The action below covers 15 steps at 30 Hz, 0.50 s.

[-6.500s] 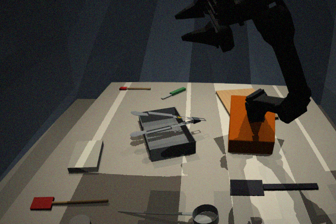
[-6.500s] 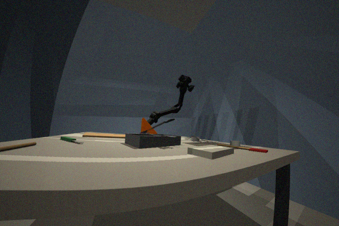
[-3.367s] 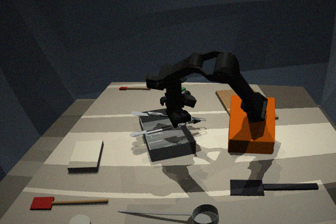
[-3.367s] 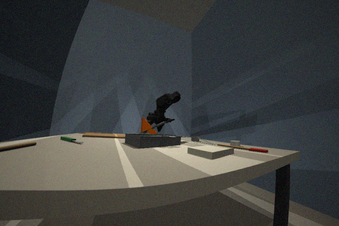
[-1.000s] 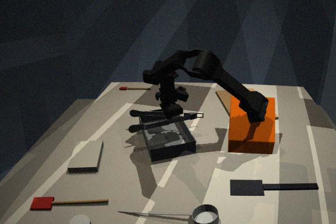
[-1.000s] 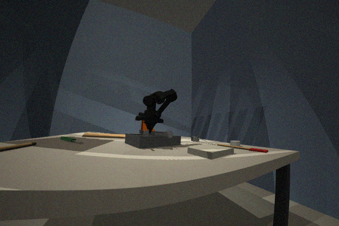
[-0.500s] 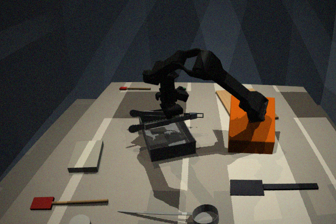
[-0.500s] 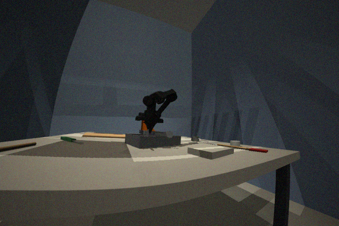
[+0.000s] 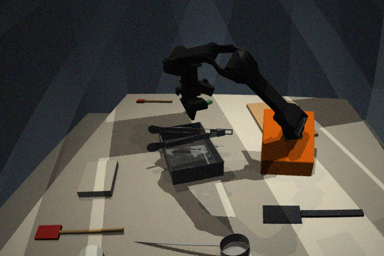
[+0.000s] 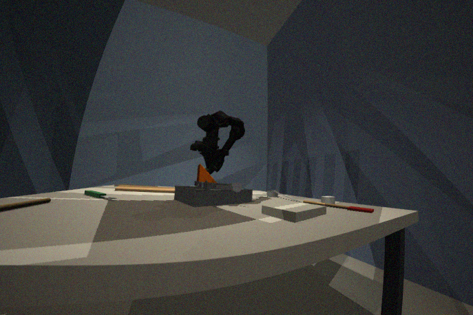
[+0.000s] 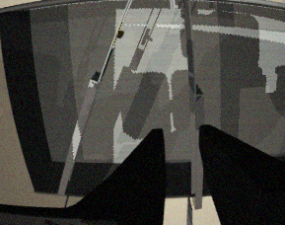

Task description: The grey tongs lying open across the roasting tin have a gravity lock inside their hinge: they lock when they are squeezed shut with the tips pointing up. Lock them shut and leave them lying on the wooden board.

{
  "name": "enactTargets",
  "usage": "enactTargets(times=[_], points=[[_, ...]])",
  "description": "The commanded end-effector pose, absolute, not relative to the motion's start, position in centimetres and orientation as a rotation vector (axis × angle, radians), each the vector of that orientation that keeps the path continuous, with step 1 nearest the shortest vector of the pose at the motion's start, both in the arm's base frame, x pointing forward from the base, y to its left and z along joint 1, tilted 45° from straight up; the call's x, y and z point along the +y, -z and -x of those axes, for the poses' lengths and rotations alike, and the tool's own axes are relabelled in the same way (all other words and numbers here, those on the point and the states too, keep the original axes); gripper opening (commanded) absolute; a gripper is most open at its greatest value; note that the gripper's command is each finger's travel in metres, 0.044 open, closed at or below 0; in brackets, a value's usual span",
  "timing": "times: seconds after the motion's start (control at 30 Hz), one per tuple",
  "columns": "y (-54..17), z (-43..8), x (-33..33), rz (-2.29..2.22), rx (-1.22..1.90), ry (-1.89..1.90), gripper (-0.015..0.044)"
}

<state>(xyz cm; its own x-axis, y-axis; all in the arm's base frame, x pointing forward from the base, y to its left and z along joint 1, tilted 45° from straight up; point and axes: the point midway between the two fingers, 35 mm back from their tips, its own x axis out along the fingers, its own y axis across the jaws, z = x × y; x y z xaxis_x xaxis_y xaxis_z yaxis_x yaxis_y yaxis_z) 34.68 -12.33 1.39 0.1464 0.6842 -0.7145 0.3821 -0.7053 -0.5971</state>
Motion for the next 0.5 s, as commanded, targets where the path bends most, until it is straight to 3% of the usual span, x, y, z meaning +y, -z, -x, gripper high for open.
enactTargets(times=[0.0, 0.33, 0.47], points=[[-3.2, -34.2, -13.9, 2.165, -1.038, -1.577, 0.0165], [-2.5, -34.6, -13.6, 2.185, -1.021, -1.569, 0.0427], [-0.8, -34.2, -13.0, 2.097, -0.913, -1.591, 0.0440]])
